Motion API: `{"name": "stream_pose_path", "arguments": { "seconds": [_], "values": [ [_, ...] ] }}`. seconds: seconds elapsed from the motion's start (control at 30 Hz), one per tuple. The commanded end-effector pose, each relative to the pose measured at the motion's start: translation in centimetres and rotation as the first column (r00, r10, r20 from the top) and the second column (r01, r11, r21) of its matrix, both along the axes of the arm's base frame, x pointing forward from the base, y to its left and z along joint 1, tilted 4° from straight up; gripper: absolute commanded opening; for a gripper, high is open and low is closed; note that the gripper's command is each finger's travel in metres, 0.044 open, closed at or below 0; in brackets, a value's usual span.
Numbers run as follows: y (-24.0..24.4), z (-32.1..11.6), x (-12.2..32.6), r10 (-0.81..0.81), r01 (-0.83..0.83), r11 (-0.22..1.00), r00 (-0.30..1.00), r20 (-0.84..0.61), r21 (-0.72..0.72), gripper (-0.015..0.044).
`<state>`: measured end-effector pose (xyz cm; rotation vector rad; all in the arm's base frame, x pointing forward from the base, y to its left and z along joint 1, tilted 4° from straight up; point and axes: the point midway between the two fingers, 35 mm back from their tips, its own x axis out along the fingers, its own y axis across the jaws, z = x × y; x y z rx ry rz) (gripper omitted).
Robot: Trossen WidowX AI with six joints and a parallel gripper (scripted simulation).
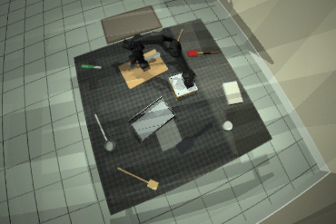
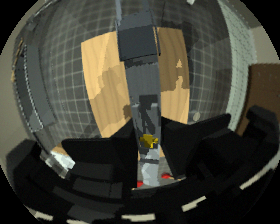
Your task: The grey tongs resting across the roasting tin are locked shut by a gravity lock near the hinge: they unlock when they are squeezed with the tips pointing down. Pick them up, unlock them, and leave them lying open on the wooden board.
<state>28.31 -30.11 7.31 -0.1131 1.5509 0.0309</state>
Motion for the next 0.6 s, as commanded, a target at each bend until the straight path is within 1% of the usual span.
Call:
{"name": "stream_pose_path", "arguments": {
  "seconds": [0.0,0.3,0.57],
  "values": [
    [-0.1,0.0,-0.1,0.005,-0.006,1.0,0.999,-0.053,-0.024,-0.015],
    [-0.1,-0.1,-0.1,0.005,-0.006,1.0,0.999,-0.053,-0.024,-0.015],
    [-0.3,-1.2,-0.1,0.005,-0.006,1.0,0.999,-0.053,-0.024,-0.015]
  ]
}}
